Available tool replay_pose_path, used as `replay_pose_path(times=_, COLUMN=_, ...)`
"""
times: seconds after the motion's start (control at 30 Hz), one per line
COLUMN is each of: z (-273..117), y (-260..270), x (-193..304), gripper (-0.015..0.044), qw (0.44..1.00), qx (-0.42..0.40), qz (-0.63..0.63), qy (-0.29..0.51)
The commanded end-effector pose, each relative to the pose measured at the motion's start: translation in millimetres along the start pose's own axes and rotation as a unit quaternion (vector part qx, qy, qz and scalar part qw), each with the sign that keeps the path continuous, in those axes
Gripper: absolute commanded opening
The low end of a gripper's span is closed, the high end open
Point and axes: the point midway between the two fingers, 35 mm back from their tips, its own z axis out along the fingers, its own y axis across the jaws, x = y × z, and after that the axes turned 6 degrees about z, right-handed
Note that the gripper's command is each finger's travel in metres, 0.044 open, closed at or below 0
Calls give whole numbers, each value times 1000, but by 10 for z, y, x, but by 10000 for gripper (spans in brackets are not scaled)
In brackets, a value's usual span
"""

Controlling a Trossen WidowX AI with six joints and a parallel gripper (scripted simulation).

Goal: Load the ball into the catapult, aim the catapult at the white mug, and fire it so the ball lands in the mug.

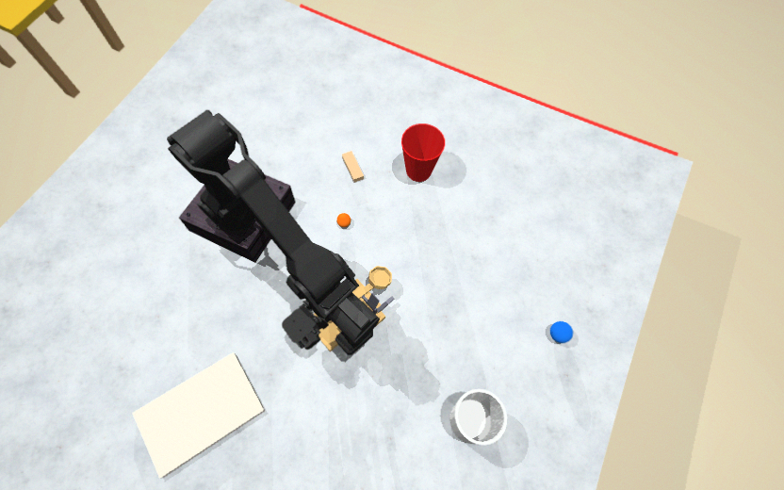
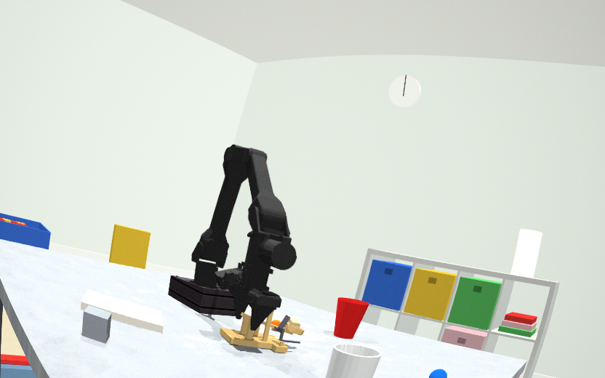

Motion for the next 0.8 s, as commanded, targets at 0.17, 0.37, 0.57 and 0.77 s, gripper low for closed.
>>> replay_pose_path(times=0.17, z=153, y=-23, x=0, gripper=440, qw=1000, qx=3, qz=2, qy=1)
replay_pose_path(times=0.37, z=139, y=-13, x=-2, gripper=361, qw=1000, qx=1, qz=0, qy=0)
replay_pose_path(times=0.57, z=139, y=-13, x=-2, gripper=204, qw=1000, qx=1, qz=0, qy=0)
replay_pose_path(times=0.77, z=139, y=-13, x=-2, gripper=125, qw=1000, qx=1, qz=0, qy=0)
